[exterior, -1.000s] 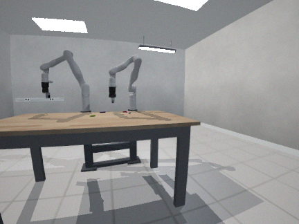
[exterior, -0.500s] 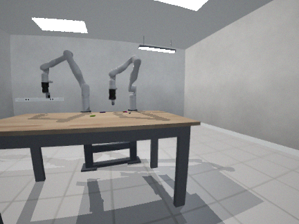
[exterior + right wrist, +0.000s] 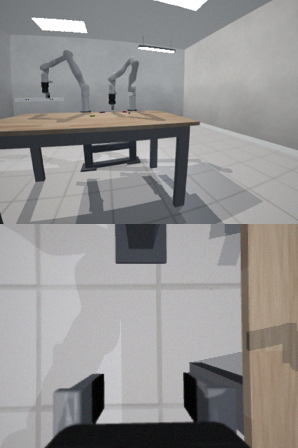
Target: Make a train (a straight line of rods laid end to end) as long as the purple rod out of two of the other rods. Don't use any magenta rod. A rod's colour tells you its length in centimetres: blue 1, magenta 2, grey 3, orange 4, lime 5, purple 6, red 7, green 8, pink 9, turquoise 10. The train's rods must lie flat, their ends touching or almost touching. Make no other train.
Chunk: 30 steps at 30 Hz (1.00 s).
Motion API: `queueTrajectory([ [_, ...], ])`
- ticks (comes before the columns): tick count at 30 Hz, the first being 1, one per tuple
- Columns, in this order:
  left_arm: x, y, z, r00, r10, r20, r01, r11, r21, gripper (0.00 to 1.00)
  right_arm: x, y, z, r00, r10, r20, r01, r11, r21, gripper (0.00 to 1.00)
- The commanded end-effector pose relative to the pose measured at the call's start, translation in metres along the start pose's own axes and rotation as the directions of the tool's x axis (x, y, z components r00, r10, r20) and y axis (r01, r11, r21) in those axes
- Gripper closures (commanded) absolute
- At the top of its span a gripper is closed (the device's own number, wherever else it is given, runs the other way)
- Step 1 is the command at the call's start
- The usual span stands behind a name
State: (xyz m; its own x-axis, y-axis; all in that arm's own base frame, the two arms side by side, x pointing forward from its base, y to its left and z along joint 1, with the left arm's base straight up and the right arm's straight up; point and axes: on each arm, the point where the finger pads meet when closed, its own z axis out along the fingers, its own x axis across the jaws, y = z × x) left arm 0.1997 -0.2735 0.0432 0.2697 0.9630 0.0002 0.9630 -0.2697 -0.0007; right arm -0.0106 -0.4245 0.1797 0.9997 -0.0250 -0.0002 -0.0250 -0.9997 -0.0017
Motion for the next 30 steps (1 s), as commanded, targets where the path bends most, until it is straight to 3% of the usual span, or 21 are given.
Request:
queueTrajectory([
  [1, -0.0004, 0.0005, 0.0056, 1.000, 0.000, 0.001, 0.000, 1.000, -0.002, 0.76, 0.0000, 0.0004, -0.0007, 1.000, 0.000, 0.000, 0.000, 1.000, -0.002, 0.00],
  [30, -0.0004, 0.0006, 0.0098, 1.000, 0.000, 0.001, 0.000, 1.000, -0.002, 0.76, 0.0000, 0.0004, -0.0007, 1.000, 0.000, 0.000, 0.000, 1.000, -0.002, 0.00],
])
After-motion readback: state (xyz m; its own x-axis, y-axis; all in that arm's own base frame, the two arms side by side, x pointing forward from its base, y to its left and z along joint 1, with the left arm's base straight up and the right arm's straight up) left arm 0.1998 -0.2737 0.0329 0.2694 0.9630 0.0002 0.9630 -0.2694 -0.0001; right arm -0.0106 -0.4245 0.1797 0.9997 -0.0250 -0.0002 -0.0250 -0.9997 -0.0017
